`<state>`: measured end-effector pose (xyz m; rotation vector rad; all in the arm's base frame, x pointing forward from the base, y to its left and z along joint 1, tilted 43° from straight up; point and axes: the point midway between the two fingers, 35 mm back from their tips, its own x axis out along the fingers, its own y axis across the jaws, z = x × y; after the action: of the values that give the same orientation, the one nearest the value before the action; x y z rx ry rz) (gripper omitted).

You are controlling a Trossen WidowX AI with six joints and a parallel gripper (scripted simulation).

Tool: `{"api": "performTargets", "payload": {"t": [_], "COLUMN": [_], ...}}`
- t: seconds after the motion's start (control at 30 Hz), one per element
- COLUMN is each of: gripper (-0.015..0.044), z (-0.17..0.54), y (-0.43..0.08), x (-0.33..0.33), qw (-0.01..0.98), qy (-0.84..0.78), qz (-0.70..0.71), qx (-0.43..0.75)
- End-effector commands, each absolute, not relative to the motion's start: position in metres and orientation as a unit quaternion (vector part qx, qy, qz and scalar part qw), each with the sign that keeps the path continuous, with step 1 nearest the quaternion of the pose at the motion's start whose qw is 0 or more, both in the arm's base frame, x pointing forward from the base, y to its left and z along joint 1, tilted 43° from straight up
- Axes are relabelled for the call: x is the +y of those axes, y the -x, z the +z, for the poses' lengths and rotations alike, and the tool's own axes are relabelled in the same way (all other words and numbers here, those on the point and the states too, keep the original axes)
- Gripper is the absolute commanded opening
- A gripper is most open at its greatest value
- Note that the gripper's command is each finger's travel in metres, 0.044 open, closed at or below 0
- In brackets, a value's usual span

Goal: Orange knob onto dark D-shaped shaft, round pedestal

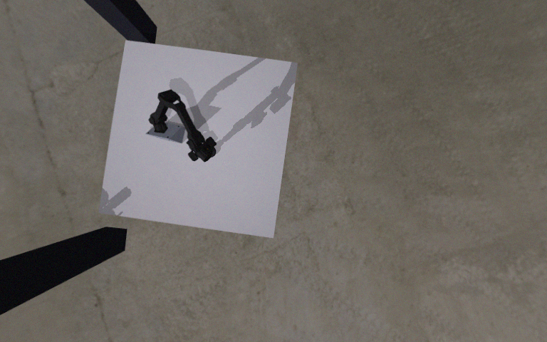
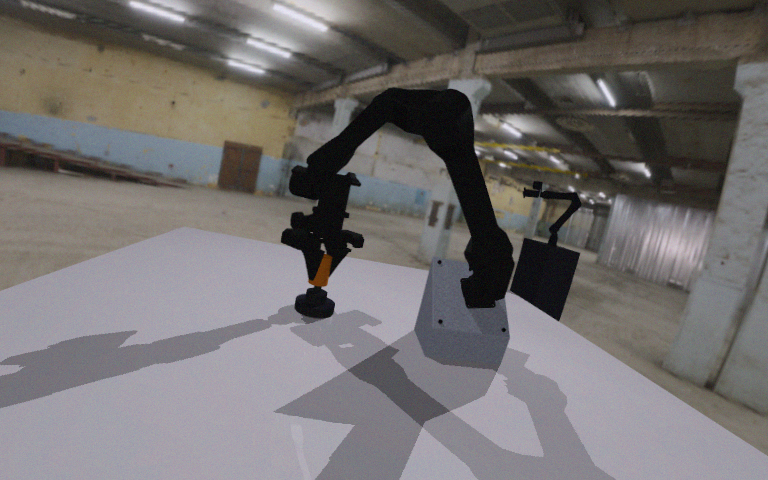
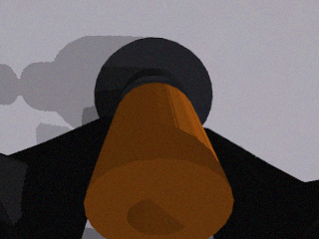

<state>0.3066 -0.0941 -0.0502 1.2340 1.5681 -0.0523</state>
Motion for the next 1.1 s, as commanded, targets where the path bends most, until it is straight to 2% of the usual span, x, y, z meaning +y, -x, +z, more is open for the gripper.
{"api": "performTargets", "payload": {"t": [0.0, 1.07], "gripper": [0.0, 0.0], "z": [-0.0498, -0.0473], "y": [-0.3061, -0.3048], "x": [-0.0936, -0.0931], "qw": [0.541, 0.527], "qy": [-0.522, -0.536], "qz": [-0.023, -0.041], "qx": [0.66, 0.659]}}
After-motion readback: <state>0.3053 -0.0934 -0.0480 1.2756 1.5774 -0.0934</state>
